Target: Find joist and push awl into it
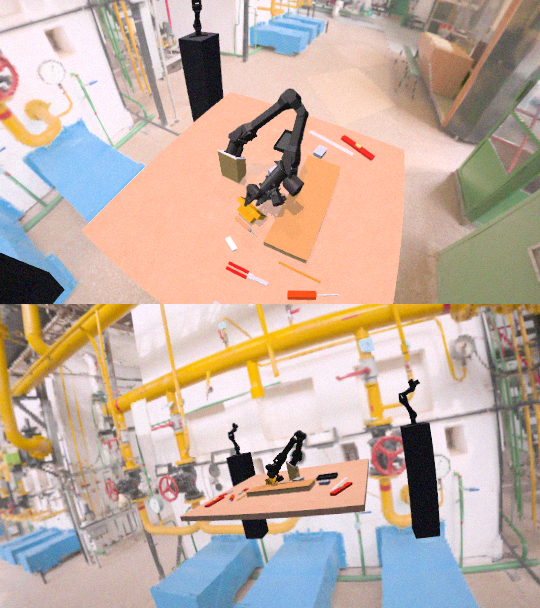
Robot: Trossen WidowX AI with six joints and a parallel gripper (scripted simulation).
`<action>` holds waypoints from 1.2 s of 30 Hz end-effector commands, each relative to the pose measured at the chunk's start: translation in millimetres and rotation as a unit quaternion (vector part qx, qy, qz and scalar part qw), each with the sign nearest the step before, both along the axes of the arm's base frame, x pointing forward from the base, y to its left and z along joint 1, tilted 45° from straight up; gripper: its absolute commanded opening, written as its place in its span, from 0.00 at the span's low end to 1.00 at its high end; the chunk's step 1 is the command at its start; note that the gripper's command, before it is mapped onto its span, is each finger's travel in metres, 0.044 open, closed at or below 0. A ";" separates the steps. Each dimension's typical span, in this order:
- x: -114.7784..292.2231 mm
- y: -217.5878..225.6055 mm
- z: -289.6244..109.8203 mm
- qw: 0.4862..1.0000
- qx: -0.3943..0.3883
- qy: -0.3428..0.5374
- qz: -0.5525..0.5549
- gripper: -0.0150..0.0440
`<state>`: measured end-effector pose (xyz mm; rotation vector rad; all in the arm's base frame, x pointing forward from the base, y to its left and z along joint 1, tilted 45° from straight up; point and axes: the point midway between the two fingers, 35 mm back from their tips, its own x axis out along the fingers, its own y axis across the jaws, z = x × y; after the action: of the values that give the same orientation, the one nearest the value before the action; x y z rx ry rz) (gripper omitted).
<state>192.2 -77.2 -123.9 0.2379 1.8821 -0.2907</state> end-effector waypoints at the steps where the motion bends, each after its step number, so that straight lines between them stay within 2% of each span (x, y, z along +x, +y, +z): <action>1: 7.1 -4.7 10.2 1.000 -0.003 -0.007 -0.002 1.00; 9: 11.2 -37.4 101.0 1.000 -0.002 -0.001 0.000 1.00; 10: 8.7 -25.1 70.0 1.000 0.003 0.007 -0.001 1.00; 31: 8.5 -25.4 69.3 1.000 0.008 0.008 0.004 1.00; 36: 1.7 -32.2 50.8 0.983 0.138 -0.008 0.124 1.00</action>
<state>197.5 -103.8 -63.5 0.1987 1.9191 -0.0441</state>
